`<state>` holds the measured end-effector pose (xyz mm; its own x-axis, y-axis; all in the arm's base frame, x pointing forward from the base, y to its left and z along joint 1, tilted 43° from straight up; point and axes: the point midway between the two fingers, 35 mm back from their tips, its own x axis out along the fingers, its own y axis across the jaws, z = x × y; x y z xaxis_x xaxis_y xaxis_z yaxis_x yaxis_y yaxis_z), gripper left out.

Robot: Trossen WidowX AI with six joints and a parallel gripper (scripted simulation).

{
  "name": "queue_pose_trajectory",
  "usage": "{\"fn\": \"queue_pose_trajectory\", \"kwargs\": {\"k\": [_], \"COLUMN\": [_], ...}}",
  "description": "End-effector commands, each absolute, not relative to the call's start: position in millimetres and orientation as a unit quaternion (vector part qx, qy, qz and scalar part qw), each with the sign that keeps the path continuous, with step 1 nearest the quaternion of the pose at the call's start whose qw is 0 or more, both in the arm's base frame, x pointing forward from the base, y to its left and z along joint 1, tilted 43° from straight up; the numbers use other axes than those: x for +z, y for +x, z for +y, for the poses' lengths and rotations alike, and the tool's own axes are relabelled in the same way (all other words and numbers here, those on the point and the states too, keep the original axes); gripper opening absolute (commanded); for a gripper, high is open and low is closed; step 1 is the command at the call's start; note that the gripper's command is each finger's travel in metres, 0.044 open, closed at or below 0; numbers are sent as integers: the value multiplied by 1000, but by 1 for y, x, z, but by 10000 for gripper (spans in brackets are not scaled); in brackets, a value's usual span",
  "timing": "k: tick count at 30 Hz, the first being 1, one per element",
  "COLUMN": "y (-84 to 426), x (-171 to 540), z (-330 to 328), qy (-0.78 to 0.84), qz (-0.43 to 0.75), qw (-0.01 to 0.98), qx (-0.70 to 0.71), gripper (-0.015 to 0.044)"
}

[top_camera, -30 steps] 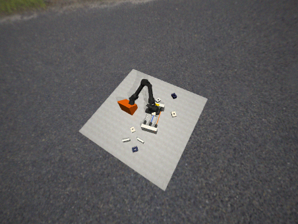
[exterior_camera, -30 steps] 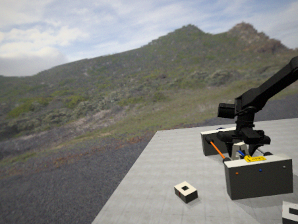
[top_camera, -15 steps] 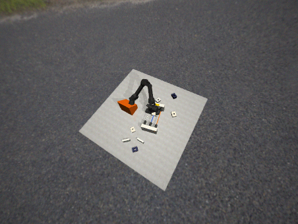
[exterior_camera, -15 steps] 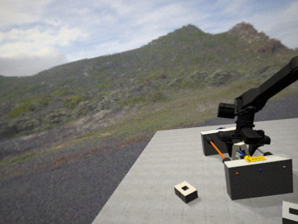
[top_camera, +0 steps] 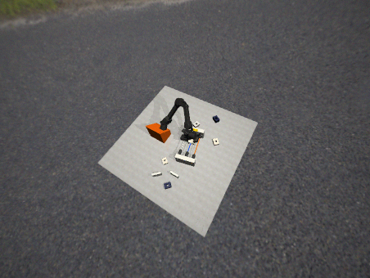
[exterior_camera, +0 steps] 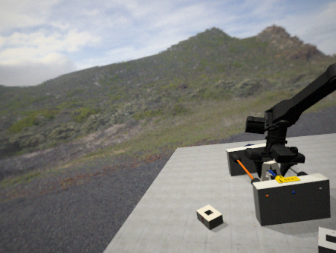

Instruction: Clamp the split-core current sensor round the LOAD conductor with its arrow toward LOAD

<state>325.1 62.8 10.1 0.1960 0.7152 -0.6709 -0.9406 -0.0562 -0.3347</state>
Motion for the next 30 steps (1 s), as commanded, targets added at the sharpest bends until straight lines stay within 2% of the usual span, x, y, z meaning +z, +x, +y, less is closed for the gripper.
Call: {"fn": "queue_pose_trajectory", "kwargs": {"k": [1,25,30], "y": [329,325,325], "x": [15,6,8], "z": [64,66,63], "qy": [-386,-384,-385], "qz": [134,147,148], "qw": [675,671,672], "qx": [614,617,616], "gripper": [0,0,131]}}
